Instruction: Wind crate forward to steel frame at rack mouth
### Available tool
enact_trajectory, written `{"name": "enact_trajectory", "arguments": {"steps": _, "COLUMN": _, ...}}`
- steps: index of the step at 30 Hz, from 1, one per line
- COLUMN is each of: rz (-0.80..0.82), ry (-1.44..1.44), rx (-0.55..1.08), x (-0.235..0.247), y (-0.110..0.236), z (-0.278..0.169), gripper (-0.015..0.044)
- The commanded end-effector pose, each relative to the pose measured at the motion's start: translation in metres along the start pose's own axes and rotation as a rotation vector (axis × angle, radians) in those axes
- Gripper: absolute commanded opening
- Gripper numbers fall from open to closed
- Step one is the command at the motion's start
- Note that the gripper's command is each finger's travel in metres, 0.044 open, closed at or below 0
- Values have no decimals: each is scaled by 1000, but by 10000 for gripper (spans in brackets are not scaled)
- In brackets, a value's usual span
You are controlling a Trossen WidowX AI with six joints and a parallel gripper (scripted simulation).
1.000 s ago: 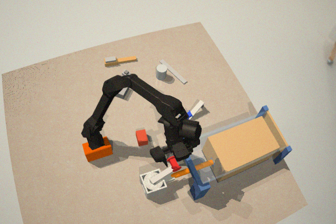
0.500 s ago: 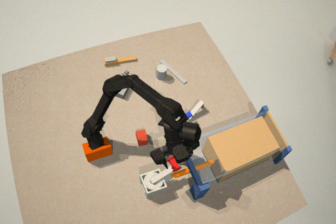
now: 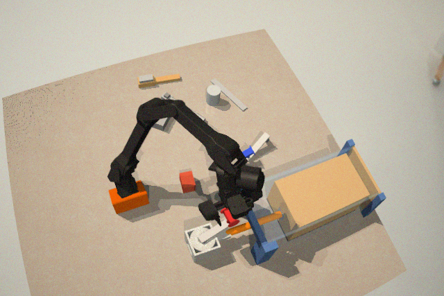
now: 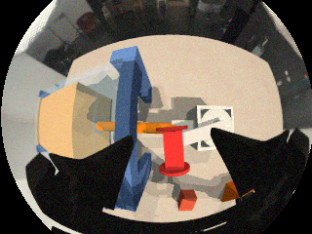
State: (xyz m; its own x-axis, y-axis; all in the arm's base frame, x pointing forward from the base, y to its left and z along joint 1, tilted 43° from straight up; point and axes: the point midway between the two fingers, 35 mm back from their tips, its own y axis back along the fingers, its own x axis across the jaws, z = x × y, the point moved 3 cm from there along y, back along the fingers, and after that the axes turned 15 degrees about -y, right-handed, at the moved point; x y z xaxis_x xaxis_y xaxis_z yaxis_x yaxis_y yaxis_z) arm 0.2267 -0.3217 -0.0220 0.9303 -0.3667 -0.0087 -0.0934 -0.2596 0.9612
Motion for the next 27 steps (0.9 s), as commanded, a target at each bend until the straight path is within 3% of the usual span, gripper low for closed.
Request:
{"name": "enact_trajectory", "arguments": {"steps": 1, "rz": -5, "ry": -1, "rx": 10, "x": -2, "y": -10, "z": -6, "gripper": 440}}
{"name": "enact_trajectory", "arguments": {"steps": 27, "rz": -4, "ry": -1, "rx": 12, "x": -7, "y": -29, "z": -17, "gripper": 440}}
